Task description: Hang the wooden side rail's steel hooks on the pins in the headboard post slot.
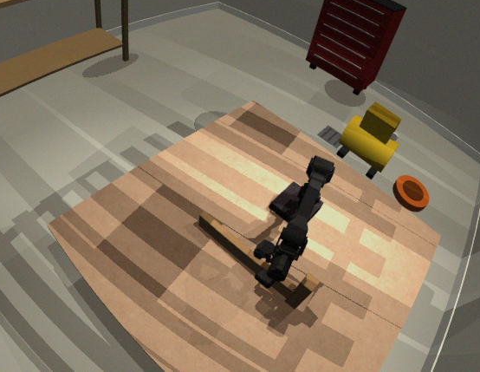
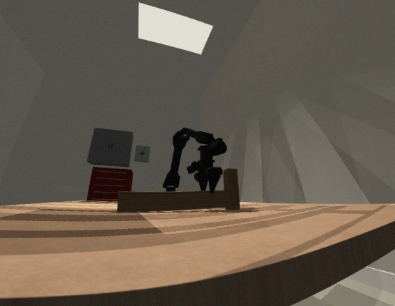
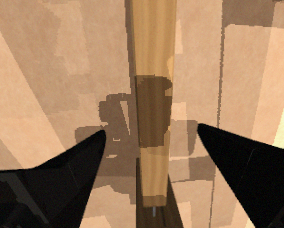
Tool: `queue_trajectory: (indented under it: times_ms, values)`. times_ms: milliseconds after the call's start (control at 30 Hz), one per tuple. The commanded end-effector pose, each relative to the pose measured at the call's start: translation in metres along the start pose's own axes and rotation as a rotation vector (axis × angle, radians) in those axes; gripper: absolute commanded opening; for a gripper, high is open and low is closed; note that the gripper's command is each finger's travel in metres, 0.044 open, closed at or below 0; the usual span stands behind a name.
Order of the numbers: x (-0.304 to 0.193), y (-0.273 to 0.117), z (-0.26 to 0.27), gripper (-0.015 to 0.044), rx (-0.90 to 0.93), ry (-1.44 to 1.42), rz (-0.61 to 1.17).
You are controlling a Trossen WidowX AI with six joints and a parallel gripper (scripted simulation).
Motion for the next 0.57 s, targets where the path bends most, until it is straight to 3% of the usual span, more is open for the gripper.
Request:
queue_trajectory:
  times_ms: [0, 533]
  values:
    - [0.0225, -0.0015, -0.0004, 0.044, 0.001, 0.008, -0.002]
    - [0.0189, -0.0006, 0.001, 0.044, -0.002, 0.017, -0.004]
Point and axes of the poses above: the point midway between the two fingers, 35 mm back from their tips, its own y axis out along the fingers, its own z axis across the jaws, x = y × z, the point moved 4 cm from there along -y, back along the fingers, and after that the axes turned 1 degree about y, right-handed, at the moved point
